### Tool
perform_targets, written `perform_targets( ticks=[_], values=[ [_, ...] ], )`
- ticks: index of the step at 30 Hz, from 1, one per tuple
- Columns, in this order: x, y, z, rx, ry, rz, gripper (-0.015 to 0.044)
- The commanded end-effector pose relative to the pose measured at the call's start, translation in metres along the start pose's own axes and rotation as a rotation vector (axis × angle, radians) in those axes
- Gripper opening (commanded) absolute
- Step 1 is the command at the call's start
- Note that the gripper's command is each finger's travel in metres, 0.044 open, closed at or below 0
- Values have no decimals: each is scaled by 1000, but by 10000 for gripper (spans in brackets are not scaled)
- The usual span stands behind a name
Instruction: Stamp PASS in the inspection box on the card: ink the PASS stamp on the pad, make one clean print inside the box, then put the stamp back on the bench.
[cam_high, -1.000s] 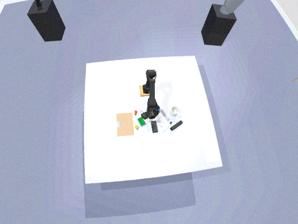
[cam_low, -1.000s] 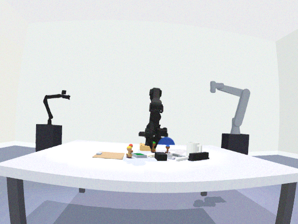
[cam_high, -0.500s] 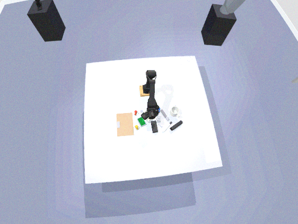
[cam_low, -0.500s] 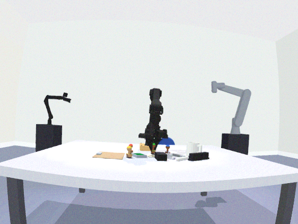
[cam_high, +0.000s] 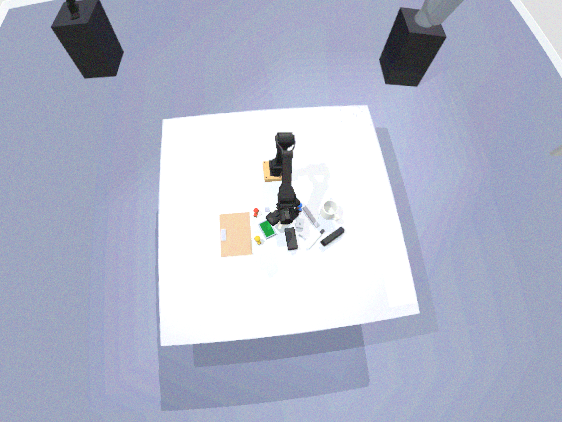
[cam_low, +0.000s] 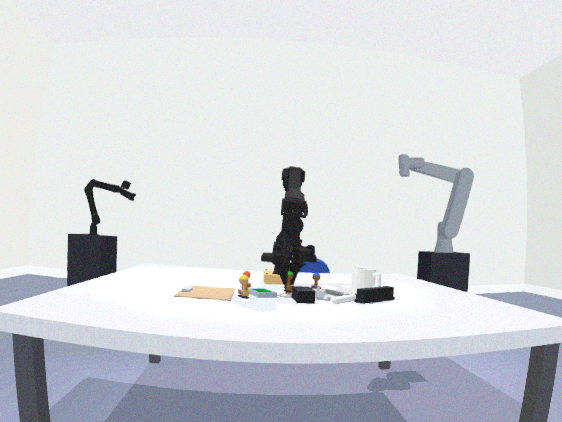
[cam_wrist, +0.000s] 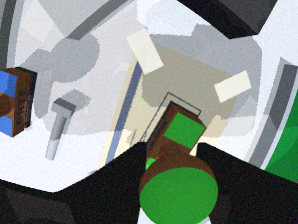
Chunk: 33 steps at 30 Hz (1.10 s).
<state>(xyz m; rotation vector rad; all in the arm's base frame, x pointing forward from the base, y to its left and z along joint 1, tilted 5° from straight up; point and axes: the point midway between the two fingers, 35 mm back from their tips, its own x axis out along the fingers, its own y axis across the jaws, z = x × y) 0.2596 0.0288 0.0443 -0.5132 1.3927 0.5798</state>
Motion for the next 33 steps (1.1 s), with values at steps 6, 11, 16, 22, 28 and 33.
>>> perform_targets(
  ticks=[6, 11, 16, 22, 28, 33],
  values=[
    [2, 1, 0, 5, 1, 1, 0],
    [3, 1, 0, 5, 1, 1, 0],
    [4, 1, -1, 5, 1, 1, 0],
    [5, 1, -1, 5, 1, 1, 0],
    [6, 1, -1, 5, 1, 1, 0],
    [6, 1, -1, 5, 1, 1, 0]
  ],
)
